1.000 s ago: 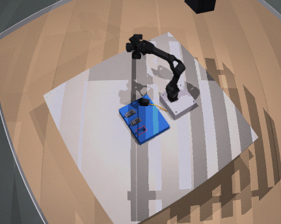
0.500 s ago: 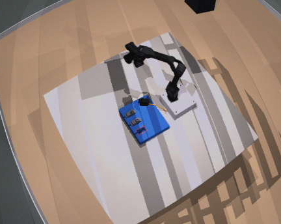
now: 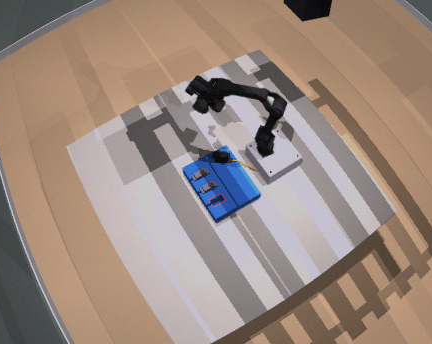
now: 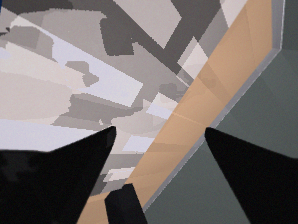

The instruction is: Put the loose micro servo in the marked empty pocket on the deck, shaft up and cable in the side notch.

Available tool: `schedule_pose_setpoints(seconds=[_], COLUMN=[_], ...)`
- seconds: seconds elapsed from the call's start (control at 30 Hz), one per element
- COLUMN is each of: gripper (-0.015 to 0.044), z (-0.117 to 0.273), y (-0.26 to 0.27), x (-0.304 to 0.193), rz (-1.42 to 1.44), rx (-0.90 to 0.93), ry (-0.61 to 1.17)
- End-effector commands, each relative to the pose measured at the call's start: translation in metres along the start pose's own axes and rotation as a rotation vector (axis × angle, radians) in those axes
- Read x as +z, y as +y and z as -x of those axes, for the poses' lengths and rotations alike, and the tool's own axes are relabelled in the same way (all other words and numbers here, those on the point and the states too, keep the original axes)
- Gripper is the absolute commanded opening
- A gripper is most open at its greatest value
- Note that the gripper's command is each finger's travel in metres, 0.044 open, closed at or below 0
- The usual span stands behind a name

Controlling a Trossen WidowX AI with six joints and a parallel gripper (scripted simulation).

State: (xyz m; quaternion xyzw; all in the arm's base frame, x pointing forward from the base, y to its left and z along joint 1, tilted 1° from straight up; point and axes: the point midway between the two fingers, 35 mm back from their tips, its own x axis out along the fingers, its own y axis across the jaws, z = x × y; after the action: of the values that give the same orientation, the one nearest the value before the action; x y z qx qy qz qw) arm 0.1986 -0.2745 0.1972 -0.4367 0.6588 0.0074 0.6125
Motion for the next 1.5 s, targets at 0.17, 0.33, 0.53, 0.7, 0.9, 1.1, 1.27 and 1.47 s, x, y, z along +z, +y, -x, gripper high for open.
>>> schedule_pose_setpoints(seconds=[0.17,0.33,0.53,0.7,0.9,1.1,1.27,1.47], gripper=[0.044,0.044,0.044,0.044,0.044,0.044,0.044,0.044], z=[0.0,0.001,0.004,0.007,0.011,0.016,0.021,0.027], y=[0.025,0.039,0.057,0.073,0.093,0.114,0.131,0.153], x=[0.032,0.049,0.067,0.081,0.096,0.109,0.119,0.128], rz=[0.281,0.444,0.639,0.801,0.993,1.184,1.341,1.527], rx=[0.053,0.077,0.099,0.113,0.124,0.129,0.128,0.123], ry=[-0.09,-0.143,-0.21,-0.268,-0.34,-0.416,-0.482,-0.565])
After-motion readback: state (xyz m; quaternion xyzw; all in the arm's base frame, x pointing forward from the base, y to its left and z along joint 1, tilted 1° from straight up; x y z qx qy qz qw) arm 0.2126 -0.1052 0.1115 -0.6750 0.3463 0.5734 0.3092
